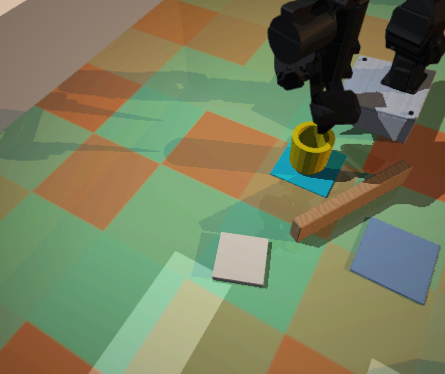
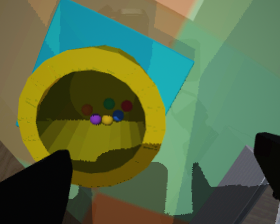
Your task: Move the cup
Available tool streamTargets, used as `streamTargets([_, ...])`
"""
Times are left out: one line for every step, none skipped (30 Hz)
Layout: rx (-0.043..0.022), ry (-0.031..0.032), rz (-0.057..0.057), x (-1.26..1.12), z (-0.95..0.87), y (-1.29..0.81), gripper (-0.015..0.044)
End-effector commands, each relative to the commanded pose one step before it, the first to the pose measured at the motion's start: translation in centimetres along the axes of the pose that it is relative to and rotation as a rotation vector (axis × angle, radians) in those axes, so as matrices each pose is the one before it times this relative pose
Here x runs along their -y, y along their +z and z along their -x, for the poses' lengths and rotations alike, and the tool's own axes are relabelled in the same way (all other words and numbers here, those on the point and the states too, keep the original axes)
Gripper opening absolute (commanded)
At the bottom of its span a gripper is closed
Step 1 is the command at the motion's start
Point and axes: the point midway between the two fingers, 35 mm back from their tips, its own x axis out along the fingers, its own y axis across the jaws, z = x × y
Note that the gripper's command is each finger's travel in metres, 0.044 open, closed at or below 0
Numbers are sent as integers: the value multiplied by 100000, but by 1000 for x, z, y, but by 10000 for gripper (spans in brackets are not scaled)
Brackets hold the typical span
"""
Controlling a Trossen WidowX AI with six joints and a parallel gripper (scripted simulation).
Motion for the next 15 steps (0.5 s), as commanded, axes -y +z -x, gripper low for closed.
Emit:
streamTargets([474, 385, -115, -106, 789, 156, 440])
streamTargets([27, 51, -22, -10, 352, 14, 440])
streamTargets([28, 54, -23, -4, 378, 6, 440])
streamTargets([28, 55, -24, 1, 384, -1, 440])
streamTargets([27, 55, -24, 4, 386, -5, 440])
streamTargets([27, 54, -24, 6, 386, -7, 440])
streamTargets([27, 54, -24, 9, 387, -9, 440])
streamTargets([26, 54, -24, 11, 387, -11, 440])
streamTargets([23, 48, -21, 12, 348, -11, 440])
streamTargets([23, 47, -21, 13, 344, -13, 440])
streamTargets([22, 47, -21, 16, 344, -14, 440])
streamTargets([22, 47, -21, 19, 345, -18, 440])
streamTargets([22, 47, -21, 24, 346, -21, 440])
streamTargets([21, 46, -21, 32, 348, -28, 440])
streamTargets([20, 45, -21, 43, 347, -38, 440])
